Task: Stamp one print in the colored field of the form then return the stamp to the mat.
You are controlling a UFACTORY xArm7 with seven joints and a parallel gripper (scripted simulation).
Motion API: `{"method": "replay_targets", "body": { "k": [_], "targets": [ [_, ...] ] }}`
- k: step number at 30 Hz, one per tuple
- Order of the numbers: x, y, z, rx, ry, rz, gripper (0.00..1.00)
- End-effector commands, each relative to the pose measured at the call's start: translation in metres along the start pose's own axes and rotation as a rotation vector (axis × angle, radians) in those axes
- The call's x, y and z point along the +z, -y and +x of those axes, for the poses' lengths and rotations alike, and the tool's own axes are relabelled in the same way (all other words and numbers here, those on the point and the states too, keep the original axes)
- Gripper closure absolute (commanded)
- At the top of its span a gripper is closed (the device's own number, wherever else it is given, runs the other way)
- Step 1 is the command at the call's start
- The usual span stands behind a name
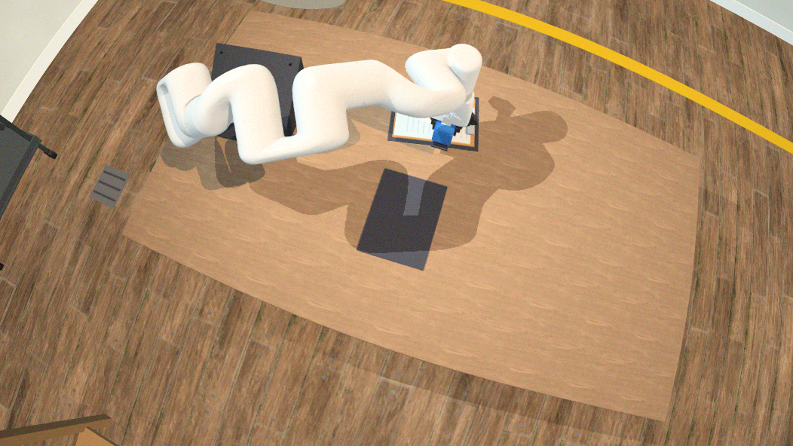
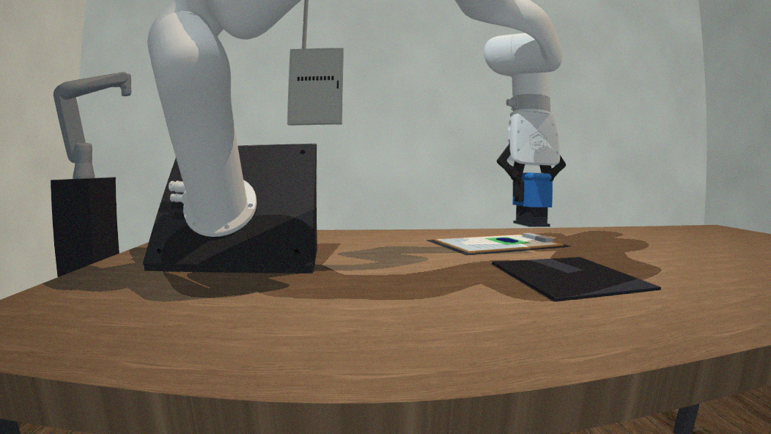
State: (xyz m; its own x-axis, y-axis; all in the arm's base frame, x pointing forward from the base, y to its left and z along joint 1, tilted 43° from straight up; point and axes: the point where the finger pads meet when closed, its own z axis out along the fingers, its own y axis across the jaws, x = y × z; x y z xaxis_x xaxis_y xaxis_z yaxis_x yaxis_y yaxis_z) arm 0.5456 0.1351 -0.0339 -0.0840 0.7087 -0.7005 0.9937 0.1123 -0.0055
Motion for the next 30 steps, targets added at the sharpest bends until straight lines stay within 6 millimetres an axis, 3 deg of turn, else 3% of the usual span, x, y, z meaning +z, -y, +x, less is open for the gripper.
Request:
{"method": "replay_targets", "body": {
  "k": [1,5,15,17,18,23,30],
  "targets": [
    [-0.002,0.004,-0.068,0.14,-0.018,-0.02,0.69],
    [0.002,0.014,-0.104,0.203,-0.029,-0.011,0.69],
    [0.007,0.032,-0.214,0.204,-0.029,-0.01,0.69],
    [0.007,0.032,-0.214,0.204,-0.029,-0.01,0.69],
    [0.006,0.035,-0.233,0.204,-0.029,-0.01,0.69],
    [0.006,0.038,-0.251,0.204,-0.029,-0.01,0.69],
    [0.006,0.046,-0.299,0.204,-0.029,-0.01,0.69]
  ]
}}
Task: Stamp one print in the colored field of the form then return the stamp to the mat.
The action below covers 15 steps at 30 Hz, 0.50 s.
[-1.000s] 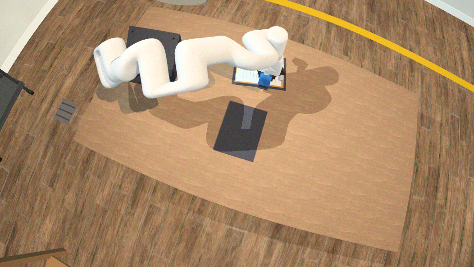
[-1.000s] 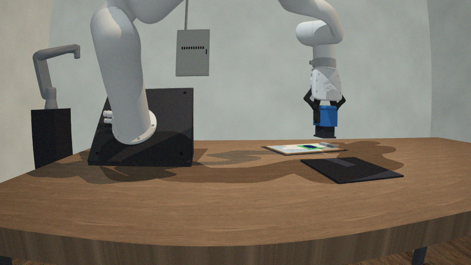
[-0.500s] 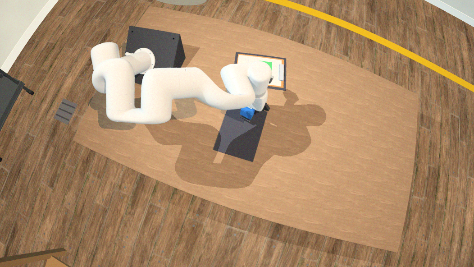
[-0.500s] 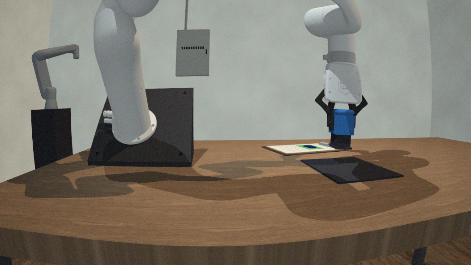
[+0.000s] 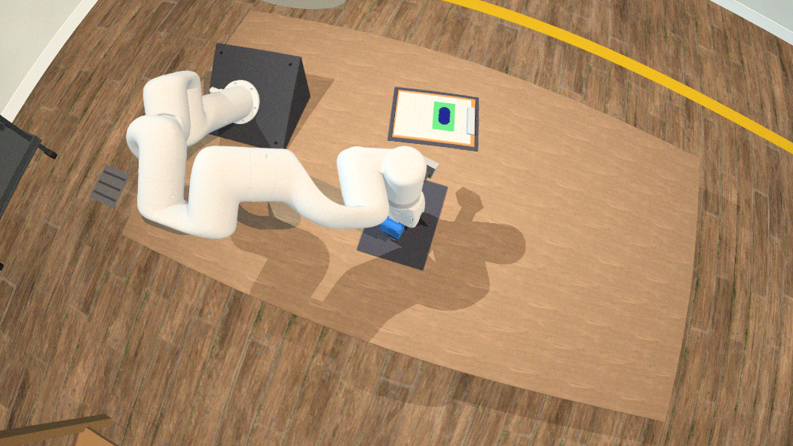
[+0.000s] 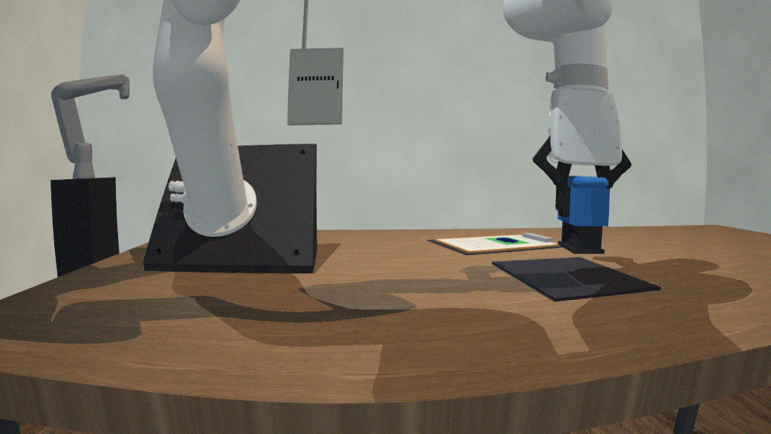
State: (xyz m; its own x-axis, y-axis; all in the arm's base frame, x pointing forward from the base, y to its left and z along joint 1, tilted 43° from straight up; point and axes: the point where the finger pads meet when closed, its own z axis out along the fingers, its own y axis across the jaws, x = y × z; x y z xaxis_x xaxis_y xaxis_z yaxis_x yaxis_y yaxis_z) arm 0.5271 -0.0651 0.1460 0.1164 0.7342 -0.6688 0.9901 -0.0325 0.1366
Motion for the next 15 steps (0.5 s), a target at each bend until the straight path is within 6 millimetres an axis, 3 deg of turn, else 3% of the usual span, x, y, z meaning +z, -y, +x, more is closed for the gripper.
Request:
{"method": "replay_targets", "body": {
  "k": [1,9,15],
  "targets": [
    [-0.004,-0.003,-0.04,0.0,-0.004,-0.006,0.69],
    [-0.005,-0.004,-0.068,0.0,-0.004,-0.006,0.69],
    [-0.005,-0.005,-0.072,0.0,-0.004,-0.006,0.69]
  ]
}}
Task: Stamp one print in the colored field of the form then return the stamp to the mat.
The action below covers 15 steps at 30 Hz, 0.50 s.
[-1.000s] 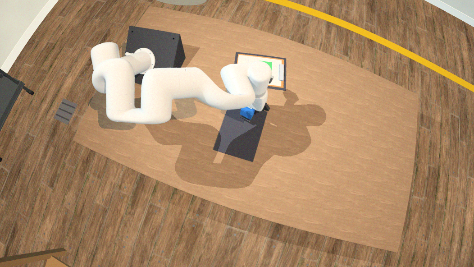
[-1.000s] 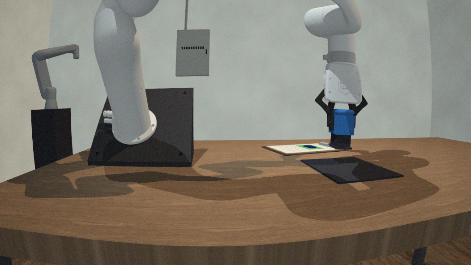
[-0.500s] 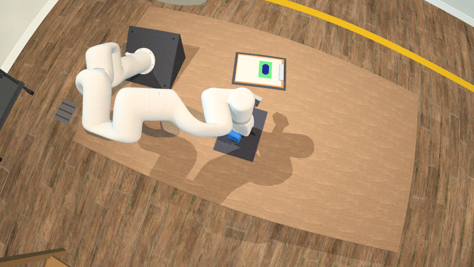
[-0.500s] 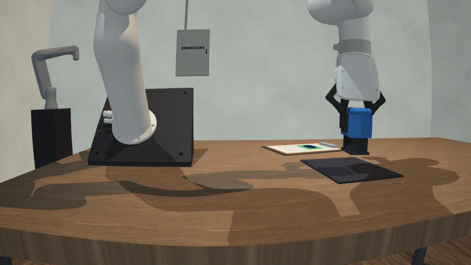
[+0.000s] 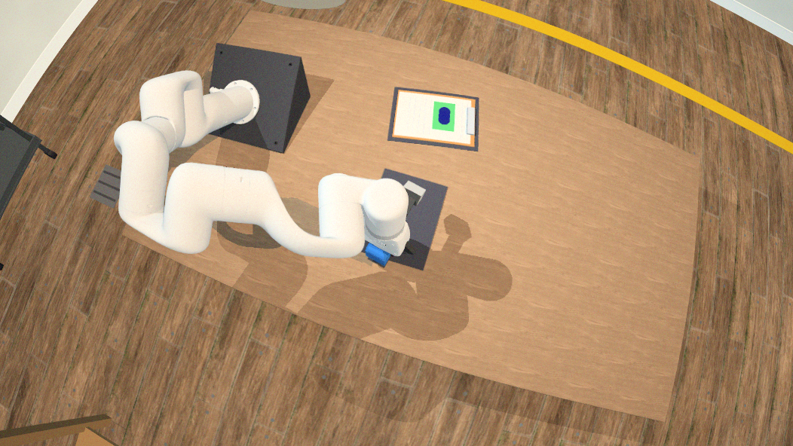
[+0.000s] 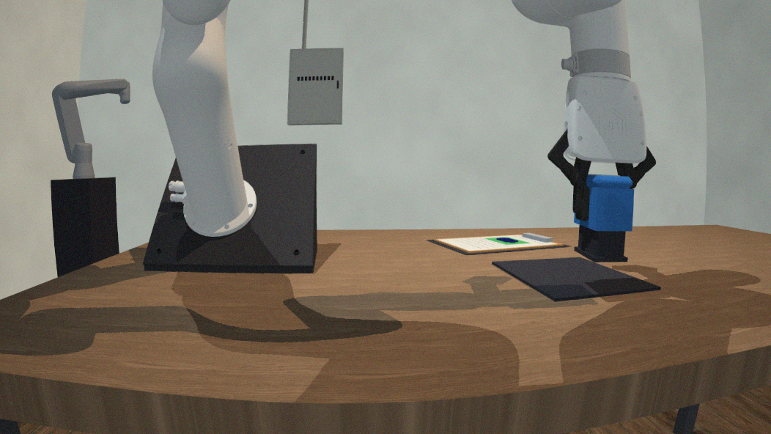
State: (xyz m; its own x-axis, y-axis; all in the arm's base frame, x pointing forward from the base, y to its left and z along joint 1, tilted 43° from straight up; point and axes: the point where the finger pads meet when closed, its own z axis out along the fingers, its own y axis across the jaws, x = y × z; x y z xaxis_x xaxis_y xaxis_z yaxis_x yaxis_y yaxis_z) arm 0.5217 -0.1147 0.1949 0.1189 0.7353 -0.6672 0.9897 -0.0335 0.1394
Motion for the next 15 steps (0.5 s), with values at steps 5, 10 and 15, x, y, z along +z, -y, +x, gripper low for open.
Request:
{"method": "replay_targets", "body": {
  "k": [5,10,15],
  "targets": [
    [-0.003,-0.002,-0.003,-0.002,-0.002,-0.005,0.69],
    [-0.003,-0.001,-0.001,-0.002,-0.002,-0.005,0.69],
    [-0.002,-0.001,0.014,-0.002,-0.002,-0.005,0.69]
  ]
}}
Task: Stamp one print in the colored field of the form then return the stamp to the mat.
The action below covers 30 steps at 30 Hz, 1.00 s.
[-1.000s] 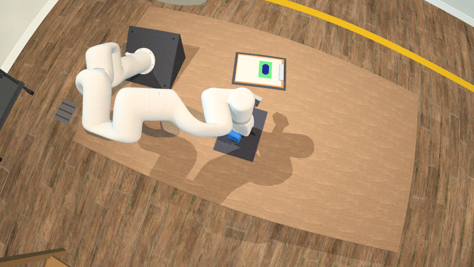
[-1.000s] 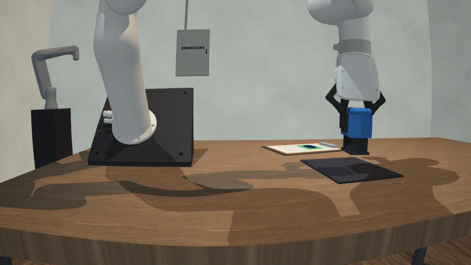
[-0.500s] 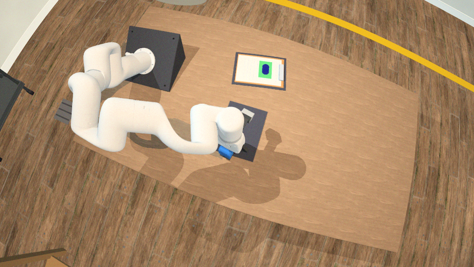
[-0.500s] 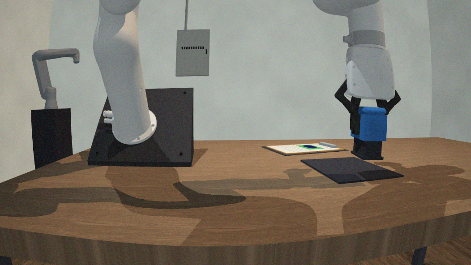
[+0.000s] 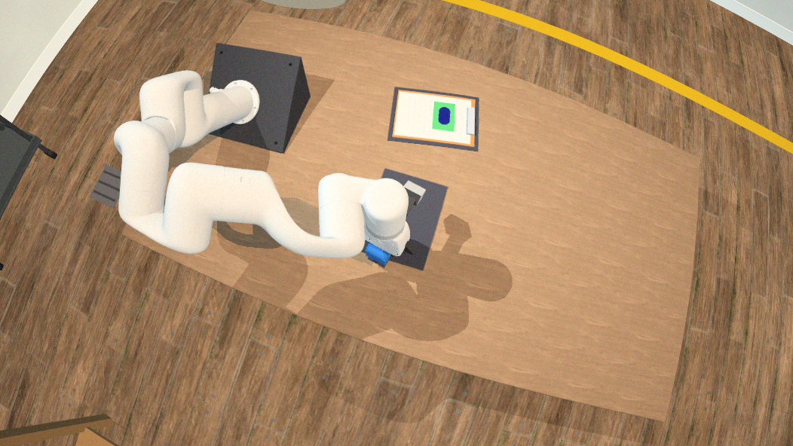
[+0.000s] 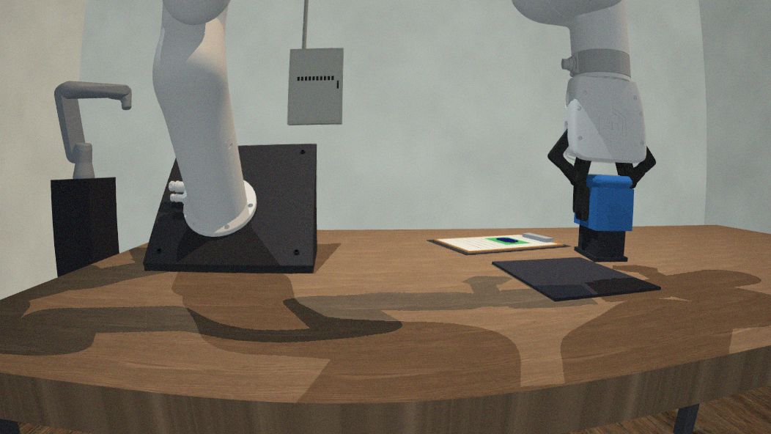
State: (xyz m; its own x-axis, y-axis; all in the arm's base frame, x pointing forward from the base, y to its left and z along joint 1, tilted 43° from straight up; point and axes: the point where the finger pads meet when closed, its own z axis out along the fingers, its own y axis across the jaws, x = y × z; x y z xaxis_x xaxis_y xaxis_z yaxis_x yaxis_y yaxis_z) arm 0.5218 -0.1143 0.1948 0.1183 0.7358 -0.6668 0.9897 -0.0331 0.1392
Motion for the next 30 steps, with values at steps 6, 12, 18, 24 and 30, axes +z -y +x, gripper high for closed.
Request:
{"method": "replay_targets", "body": {
  "k": [6,12,18,24,30],
  "targets": [
    [0.0,0.001,0.055,-0.002,-0.002,-0.005,0.69],
    [0.002,0.002,0.083,-0.002,-0.002,-0.005,0.69],
    [0.003,0.003,0.103,-0.002,-0.002,-0.005,0.69],
    [0.003,0.003,0.104,-0.002,-0.002,-0.005,0.69],
    [0.003,0.003,0.104,-0.002,-0.002,-0.005,0.69]
  ]
}}
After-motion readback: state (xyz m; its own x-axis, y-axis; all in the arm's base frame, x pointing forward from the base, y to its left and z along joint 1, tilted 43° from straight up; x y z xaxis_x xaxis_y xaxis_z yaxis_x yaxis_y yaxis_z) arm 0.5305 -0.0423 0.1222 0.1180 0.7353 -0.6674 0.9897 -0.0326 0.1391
